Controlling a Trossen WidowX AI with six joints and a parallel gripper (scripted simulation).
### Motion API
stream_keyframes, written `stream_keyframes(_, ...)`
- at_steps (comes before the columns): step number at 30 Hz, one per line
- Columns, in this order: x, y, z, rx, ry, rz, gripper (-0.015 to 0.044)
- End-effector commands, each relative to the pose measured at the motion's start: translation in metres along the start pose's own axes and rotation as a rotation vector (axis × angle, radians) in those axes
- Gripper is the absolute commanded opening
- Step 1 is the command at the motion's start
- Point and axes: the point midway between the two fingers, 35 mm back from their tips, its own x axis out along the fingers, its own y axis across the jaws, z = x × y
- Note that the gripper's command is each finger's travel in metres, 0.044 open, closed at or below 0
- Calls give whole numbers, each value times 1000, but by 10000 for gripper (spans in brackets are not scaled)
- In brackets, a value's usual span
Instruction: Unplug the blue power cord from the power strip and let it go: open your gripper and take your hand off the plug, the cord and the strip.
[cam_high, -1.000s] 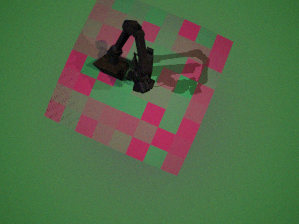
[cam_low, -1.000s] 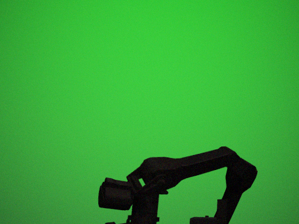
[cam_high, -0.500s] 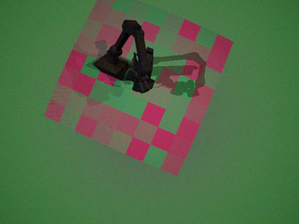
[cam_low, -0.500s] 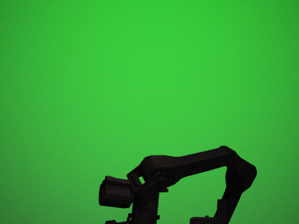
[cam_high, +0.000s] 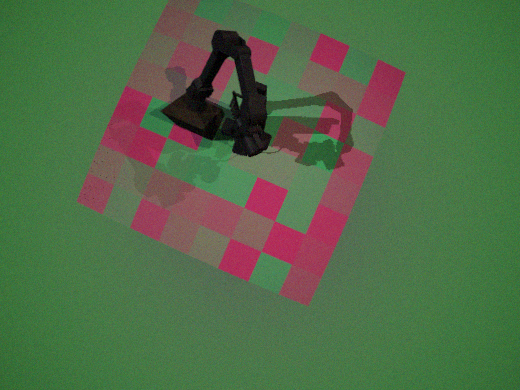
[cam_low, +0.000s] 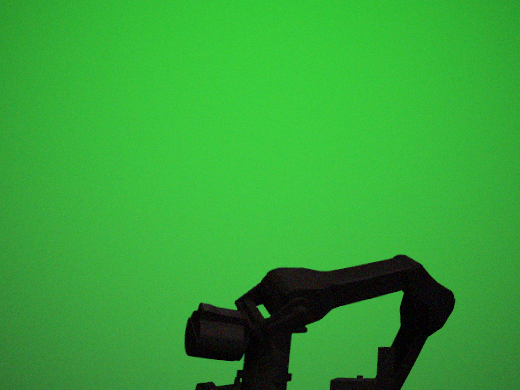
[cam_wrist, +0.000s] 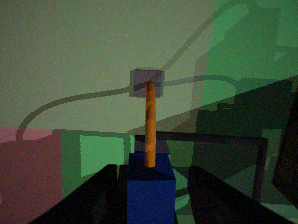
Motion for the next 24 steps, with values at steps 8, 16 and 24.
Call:
stream_keyframes(8, 2, -3, -20, 6, 11, -4, 160)
stream_keyframes(16, 4, -3, -21, 6, 11, -4, 160)
stream_keyframes(24, 14, -3, -21, 6, 12, -4, 160)
